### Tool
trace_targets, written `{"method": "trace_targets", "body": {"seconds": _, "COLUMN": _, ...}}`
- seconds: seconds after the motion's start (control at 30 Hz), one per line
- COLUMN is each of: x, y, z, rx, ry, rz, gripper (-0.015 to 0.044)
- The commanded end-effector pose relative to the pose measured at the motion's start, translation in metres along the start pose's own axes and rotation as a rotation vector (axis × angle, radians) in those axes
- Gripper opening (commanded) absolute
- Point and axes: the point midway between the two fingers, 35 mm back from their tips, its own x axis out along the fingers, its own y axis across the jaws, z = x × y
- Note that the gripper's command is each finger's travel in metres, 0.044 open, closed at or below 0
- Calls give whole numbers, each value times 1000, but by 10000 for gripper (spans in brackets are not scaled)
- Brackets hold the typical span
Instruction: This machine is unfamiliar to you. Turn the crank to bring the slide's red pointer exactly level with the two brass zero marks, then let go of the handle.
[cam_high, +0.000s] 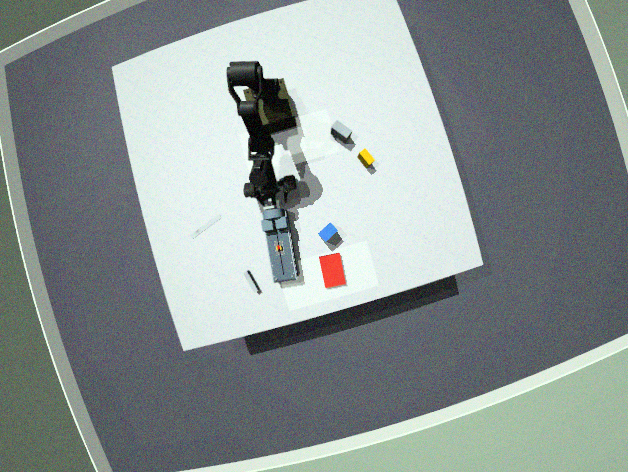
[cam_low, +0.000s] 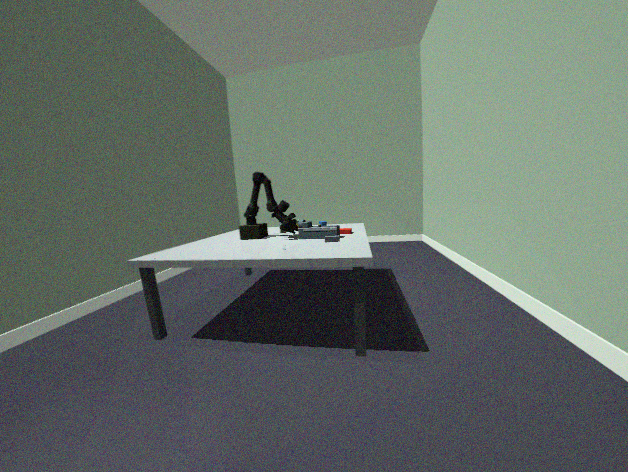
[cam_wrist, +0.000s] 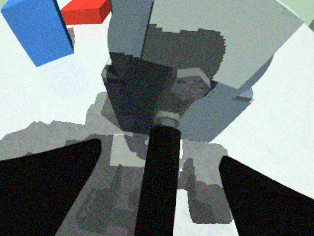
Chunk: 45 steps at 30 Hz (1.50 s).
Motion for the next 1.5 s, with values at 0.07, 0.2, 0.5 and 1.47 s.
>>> {"method": "trace_targets", "body": {"seconds": 0.07, "x": 1, "y": 0, "z": -2, "rx": -1, "ry": 3, "rz": 1, "gripper": 256}}
{"method": "trace_targets", "body": {"seconds": 0.2, "x": 1, "y": 0, "z": -2, "rx": -1, "ry": 3, "rz": 1, "gripper": 151}}
{"method": "trace_targets", "body": {"seconds": 0.5, "x": 1, "y": 0, "z": -2, "rx": -1, "ry": 3, "rz": 1, "gripper": 0}}
{"method": "trace_targets", "body": {"seconds": 1.47, "x": -1, "y": 11, "z": 0, "rx": 0, "ry": 3, "rz": 2, "gripper": 0}}
